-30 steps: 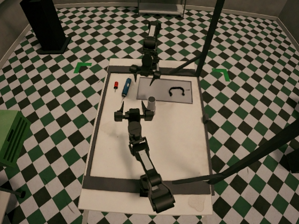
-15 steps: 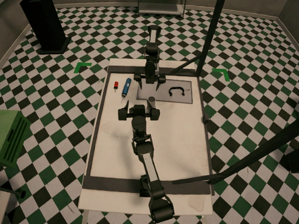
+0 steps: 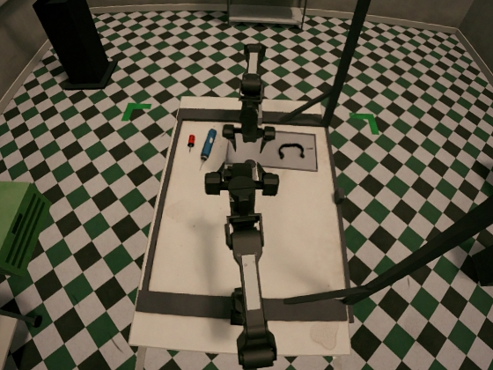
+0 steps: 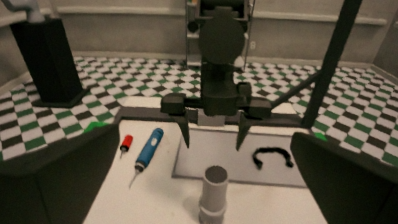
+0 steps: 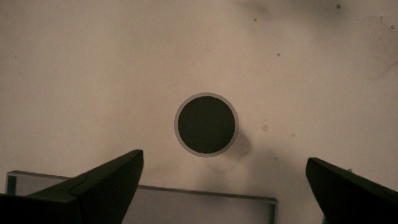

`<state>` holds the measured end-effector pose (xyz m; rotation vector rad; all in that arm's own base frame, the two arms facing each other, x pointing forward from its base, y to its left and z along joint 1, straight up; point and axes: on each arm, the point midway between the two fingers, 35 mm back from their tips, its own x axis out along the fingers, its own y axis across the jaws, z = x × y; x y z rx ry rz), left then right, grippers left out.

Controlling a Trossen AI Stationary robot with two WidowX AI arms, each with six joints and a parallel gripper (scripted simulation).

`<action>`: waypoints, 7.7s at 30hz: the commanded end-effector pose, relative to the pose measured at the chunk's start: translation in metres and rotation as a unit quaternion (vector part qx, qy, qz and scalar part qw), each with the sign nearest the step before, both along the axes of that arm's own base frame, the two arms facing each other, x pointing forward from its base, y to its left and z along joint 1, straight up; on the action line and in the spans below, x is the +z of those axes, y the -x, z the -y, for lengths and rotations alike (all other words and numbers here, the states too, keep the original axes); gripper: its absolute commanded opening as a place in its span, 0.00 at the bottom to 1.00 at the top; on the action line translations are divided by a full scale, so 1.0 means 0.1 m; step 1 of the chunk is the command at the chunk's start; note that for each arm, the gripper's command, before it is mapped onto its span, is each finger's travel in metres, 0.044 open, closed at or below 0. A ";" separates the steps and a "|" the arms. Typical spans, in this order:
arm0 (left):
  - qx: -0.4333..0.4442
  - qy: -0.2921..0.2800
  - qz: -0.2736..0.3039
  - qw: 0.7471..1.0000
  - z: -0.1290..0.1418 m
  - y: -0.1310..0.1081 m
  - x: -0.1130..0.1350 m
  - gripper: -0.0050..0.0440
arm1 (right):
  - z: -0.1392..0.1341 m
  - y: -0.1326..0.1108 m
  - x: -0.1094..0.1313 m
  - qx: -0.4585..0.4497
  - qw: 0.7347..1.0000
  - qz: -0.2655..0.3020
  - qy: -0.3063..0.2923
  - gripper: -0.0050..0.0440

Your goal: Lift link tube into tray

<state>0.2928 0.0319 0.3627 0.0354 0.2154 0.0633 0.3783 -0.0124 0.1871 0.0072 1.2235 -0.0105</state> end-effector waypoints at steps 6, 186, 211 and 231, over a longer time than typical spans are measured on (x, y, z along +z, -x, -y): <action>-0.004 0.021 -0.078 0.997 0.20 0.14 0.13 1.00 | -0.02 -0.02 0.11 0.006 1.000 0.015 0.000 1.00; -0.019 0.027 -0.161 0.986 0.36 -0.40 -0.81 1.00 | -0.11 -0.11 -0.88 0.002 0.934 0.357 0.002 0.54; -0.019 0.027 -0.161 0.986 0.36 -0.40 -0.81 1.00 | -0.10 -0.12 -0.21 0.002 0.931 0.364 0.002 0.54; -0.019 0.026 -0.154 0.987 0.34 -1.34 -1.30 1.00 | -0.08 0.76 -0.64 0.004 0.937 0.350 0.004 0.54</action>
